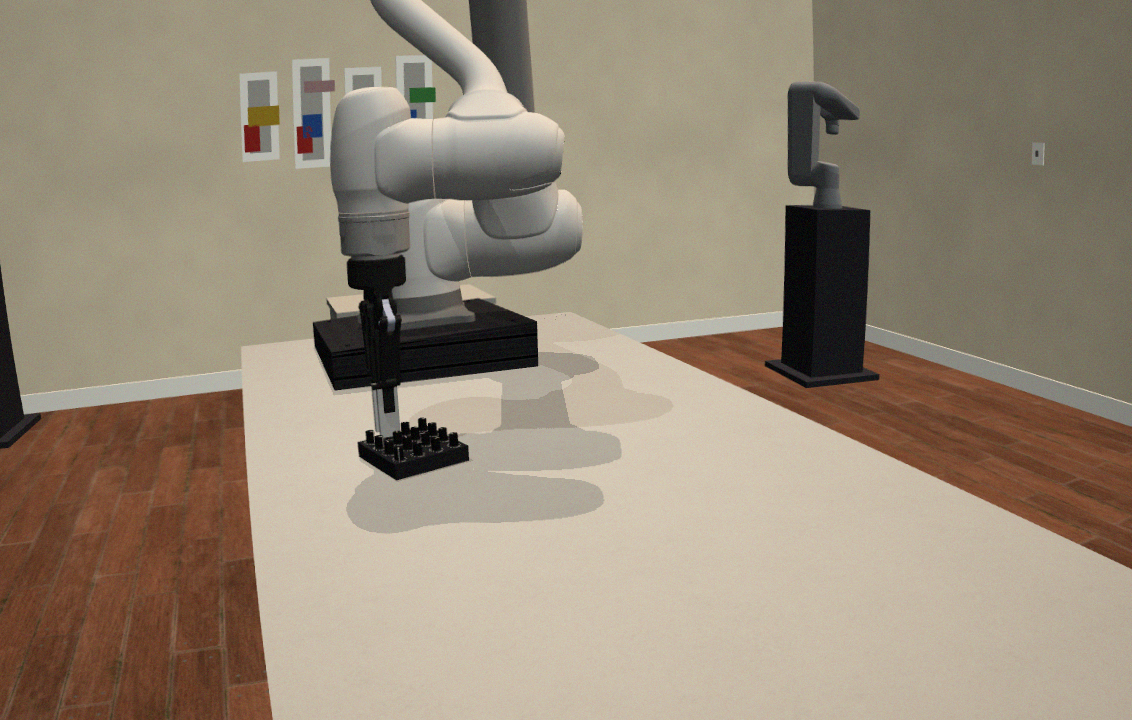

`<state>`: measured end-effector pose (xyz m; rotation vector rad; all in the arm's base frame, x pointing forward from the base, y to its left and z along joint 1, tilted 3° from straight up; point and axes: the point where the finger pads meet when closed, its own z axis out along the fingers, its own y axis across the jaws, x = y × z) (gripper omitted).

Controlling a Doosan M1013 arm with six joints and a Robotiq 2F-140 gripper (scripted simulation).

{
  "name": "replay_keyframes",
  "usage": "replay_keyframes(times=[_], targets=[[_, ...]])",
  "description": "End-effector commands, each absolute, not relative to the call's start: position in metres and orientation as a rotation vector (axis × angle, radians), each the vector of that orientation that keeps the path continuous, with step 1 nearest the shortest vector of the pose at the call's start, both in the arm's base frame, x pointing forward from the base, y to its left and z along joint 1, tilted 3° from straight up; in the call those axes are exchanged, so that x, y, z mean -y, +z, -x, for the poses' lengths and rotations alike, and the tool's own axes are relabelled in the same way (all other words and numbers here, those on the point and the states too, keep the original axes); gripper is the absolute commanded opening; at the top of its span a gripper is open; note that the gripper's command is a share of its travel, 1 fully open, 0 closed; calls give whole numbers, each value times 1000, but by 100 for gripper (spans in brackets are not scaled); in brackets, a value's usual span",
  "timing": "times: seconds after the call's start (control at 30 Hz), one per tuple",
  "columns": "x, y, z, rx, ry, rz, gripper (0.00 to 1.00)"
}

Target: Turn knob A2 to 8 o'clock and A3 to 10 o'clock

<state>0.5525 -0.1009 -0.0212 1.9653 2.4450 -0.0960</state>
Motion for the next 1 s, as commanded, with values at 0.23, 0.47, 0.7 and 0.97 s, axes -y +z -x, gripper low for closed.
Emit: replay_keyframes(times=[0.23,0.47,0.7,0.97], targets=[[101,-21,-553,-2445,-96,-1965,12],[101,-21,-553,-2445,-96,-1965,12],[101,-21,-553,-2445,-96,-1965,5],[101,-21,-553,-2445,-96,-1965,5]])
